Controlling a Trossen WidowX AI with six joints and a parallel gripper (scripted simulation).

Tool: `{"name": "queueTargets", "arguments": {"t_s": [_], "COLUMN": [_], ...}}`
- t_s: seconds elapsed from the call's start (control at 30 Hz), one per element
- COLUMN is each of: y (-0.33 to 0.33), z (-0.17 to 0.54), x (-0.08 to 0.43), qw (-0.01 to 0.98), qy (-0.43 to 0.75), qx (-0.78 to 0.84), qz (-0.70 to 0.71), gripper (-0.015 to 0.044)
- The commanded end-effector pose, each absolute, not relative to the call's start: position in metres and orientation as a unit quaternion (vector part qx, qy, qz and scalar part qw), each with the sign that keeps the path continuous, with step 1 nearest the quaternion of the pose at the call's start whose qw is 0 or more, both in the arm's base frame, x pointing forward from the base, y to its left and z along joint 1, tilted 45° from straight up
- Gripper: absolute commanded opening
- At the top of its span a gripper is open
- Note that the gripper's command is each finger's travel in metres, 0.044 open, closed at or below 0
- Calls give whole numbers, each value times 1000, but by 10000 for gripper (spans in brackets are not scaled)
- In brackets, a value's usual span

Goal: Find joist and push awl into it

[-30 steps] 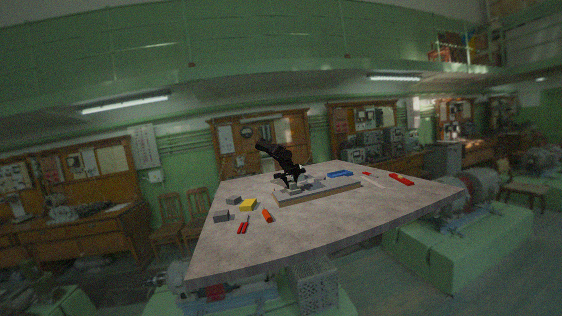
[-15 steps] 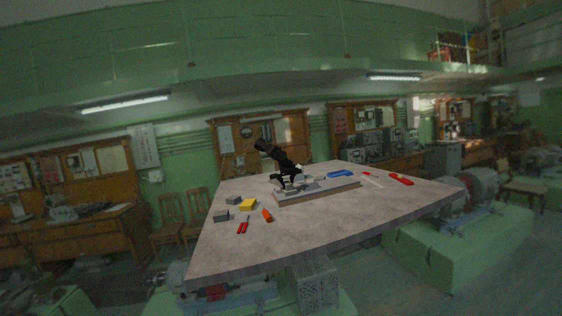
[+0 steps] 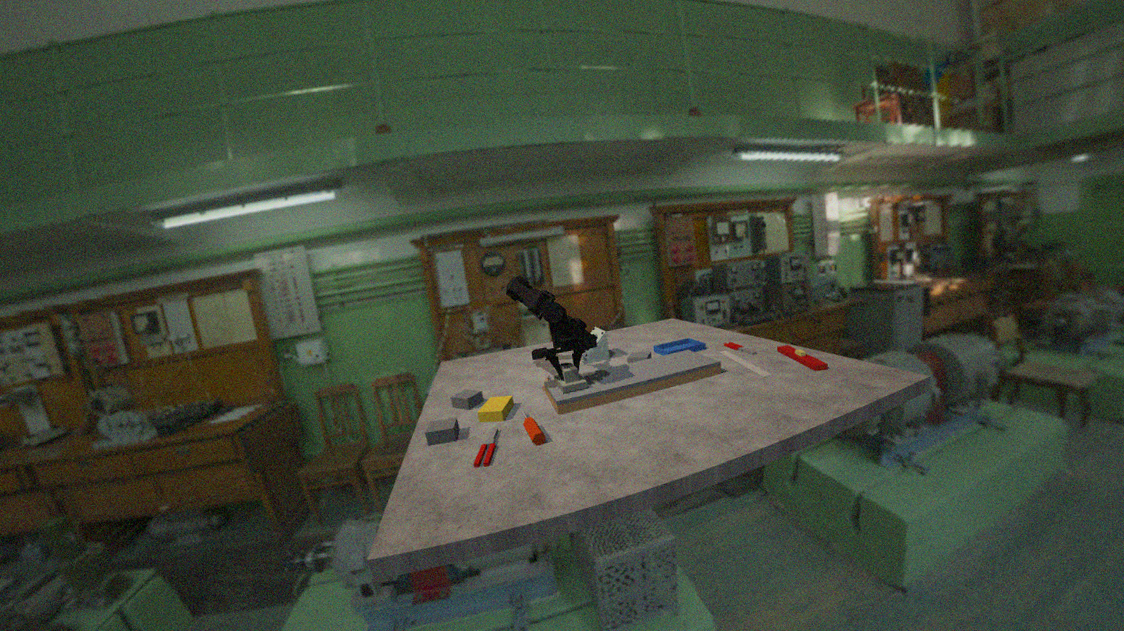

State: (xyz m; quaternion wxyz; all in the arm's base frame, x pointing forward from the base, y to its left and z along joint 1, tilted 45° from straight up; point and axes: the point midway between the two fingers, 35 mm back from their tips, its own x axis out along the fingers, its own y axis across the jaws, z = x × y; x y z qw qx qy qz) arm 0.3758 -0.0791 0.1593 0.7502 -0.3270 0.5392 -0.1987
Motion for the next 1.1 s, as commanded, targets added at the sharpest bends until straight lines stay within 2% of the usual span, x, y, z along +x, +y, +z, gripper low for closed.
{"name": "queueTargets", "arguments": {"t_s": [0.0, 0.37, 1.07], "y": [-79, -74, -13], "z": [159, 164, 232], "x": [376, 376, 369], "qw": [750, 750, 750], "qy": [539, 540, 540], "qx": [-327, -326, -325], "qz": [-199, -198, -199], "gripper": [0, 0, 0]}}
